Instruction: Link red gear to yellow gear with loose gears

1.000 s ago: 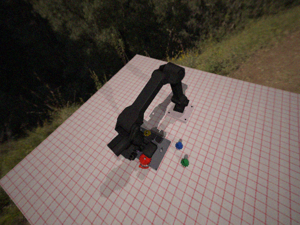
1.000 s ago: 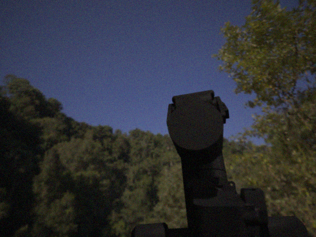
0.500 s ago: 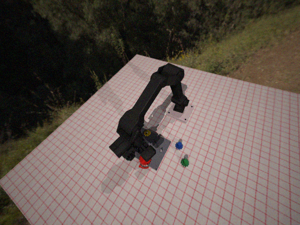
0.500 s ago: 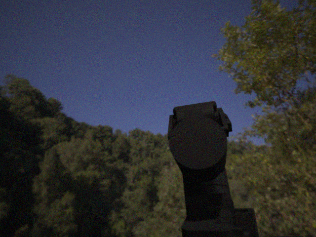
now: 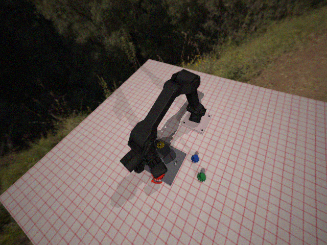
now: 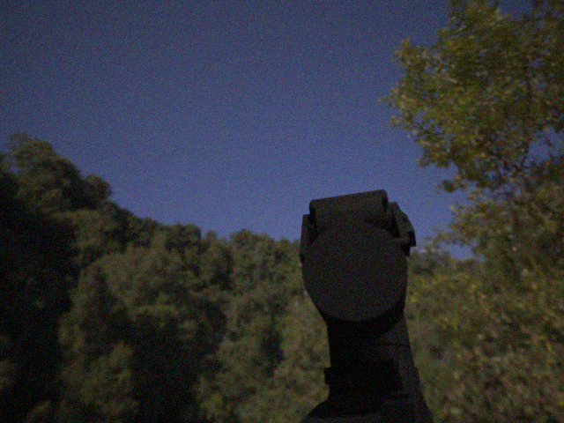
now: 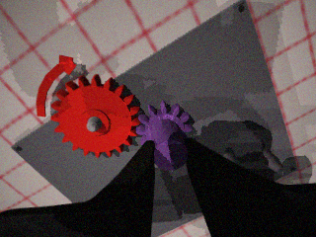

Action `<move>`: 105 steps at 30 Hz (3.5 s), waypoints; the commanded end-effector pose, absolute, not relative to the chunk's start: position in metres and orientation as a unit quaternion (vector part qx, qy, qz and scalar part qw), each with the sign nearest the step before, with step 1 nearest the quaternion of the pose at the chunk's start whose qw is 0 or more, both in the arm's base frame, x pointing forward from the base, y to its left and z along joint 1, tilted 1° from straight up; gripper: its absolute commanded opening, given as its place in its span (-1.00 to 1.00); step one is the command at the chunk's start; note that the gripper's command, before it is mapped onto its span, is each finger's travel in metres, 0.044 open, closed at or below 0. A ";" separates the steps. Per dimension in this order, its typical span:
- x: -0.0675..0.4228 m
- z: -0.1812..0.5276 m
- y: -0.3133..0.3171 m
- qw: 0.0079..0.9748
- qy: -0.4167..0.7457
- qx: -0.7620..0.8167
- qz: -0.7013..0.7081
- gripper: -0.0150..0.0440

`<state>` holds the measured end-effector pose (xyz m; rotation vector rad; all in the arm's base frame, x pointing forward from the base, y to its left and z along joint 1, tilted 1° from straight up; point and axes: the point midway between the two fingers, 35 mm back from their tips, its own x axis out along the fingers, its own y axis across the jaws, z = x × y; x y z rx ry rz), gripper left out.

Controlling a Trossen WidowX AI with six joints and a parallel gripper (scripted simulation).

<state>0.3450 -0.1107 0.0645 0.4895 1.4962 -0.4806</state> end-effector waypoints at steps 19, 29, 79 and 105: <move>0.345 0.060 -0.110 0.712 0.697 0.057 -0.054 -0.49; 0.346 0.059 -0.109 0.705 0.690 0.118 -0.113 -0.49; 0.346 0.099 0.033 0.689 0.679 0.185 -0.173 0.87; 0.316 0.071 0.122 0.683 0.674 0.208 -0.190 1.00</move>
